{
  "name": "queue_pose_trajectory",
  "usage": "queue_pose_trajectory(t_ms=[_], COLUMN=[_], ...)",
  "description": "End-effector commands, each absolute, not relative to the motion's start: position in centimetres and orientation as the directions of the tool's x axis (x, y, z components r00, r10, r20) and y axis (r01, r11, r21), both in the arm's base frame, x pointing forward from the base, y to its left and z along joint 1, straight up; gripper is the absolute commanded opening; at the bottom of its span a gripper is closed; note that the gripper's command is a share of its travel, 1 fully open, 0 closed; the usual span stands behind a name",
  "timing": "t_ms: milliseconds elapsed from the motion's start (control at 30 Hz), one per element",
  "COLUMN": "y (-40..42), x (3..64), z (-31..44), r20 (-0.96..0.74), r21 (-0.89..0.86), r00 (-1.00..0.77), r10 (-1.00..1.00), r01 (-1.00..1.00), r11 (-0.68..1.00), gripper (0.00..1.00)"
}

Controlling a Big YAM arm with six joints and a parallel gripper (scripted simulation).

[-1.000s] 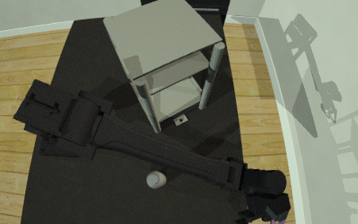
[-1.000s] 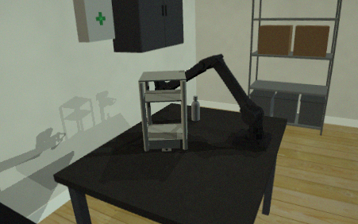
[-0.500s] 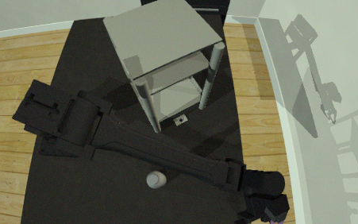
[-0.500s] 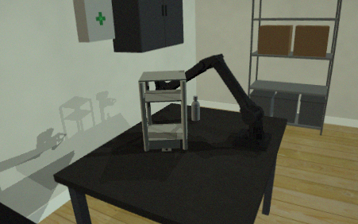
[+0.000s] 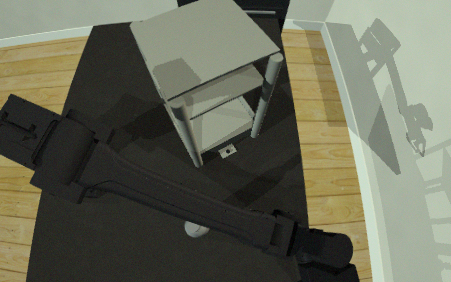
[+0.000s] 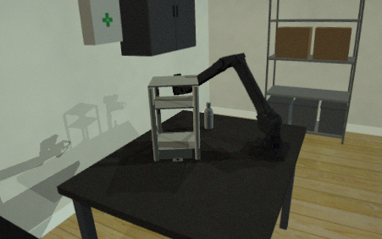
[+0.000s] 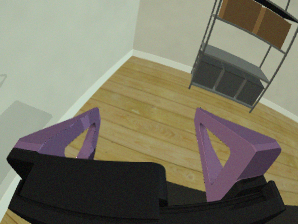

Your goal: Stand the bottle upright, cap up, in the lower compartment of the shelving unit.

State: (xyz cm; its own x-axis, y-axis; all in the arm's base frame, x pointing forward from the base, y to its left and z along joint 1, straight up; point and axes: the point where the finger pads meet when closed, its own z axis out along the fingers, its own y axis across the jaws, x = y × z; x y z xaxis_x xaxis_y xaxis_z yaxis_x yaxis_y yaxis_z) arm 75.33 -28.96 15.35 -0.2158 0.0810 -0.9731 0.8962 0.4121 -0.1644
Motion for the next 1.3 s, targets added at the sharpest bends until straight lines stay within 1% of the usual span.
queue_pose_trajectory(t_ms=[0,233,533,600,767,1100,1167,1267], y=[-30.3,-31.8,-33.7,-33.7,-34.2,-31.4,-31.4,-30.6], x=[74.0,71.6,66.2,66.2,62.2,55.3,55.3,52.8], z=[20.7,23.0,26.5,26.5,28.1,25.6,25.6,24.5], r20=[-0.983,-0.979,-0.968,-0.968,-0.959,-0.956,-0.956,-0.953], r21=[-0.111,-0.105,-0.08,-0.08,-0.055,0.003,0.003,0.02], r00=[-0.159,-0.172,-0.197,-0.197,-0.212,-0.194,-0.194,-0.191], r10=[0.086,0.108,0.156,0.156,0.19,0.222,0.222,0.234], r01=[0.908,0.884,0.83,0.83,0.792,0.745,0.745,0.733], r11=[0.404,0.456,0.551,0.551,0.608,0.667,0.667,0.68], gripper=[0.88,0.88,0.88,0.88,0.88,0.88,0.88,0.88])
